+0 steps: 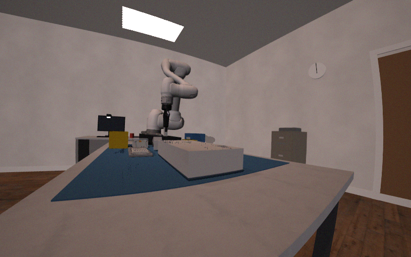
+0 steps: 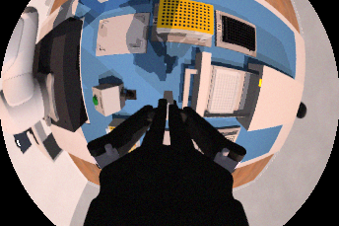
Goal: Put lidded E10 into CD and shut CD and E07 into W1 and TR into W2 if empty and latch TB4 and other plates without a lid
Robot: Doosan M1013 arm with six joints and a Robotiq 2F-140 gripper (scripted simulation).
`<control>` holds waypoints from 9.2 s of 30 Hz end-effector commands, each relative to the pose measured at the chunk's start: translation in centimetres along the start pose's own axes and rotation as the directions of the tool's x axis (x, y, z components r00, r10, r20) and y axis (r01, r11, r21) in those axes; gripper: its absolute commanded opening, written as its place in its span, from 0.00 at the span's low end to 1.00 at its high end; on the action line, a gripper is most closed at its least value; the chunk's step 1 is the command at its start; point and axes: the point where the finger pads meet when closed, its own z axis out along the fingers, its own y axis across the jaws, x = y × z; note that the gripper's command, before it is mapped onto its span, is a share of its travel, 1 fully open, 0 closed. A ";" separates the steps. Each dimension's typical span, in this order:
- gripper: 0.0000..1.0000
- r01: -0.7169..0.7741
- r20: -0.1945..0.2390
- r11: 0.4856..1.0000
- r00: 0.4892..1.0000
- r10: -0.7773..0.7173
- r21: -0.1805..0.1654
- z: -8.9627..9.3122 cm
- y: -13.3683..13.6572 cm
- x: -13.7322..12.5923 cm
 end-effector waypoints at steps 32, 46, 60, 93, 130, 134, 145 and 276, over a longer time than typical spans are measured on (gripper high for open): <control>0.00 0.000 0.000 1.000 1.000 0.000 0.000 0.0 0.0 0.0; 0.00 0.000 0.000 1.000 1.000 0.000 0.000 0.0 0.0 0.0; 0.00 0.000 0.000 1.000 1.000 0.000 0.000 1.2 0.0 0.0; 0.00 0.000 0.000 1.000 1.000 0.000 0.000 5.2 0.0 0.0; 0.00 0.000 0.000 1.000 1.000 0.000 0.000 9.0 0.0 0.0; 0.00 0.000 0.000 1.000 1.000 0.000 0.000 9.0 0.0 0.0; 0.00 0.000 0.000 1.000 1.000 0.000 0.000 9.0 0.0 0.0; 0.00 0.000 0.000 1.000 1.000 0.000 0.000 9.0 12.0 0.0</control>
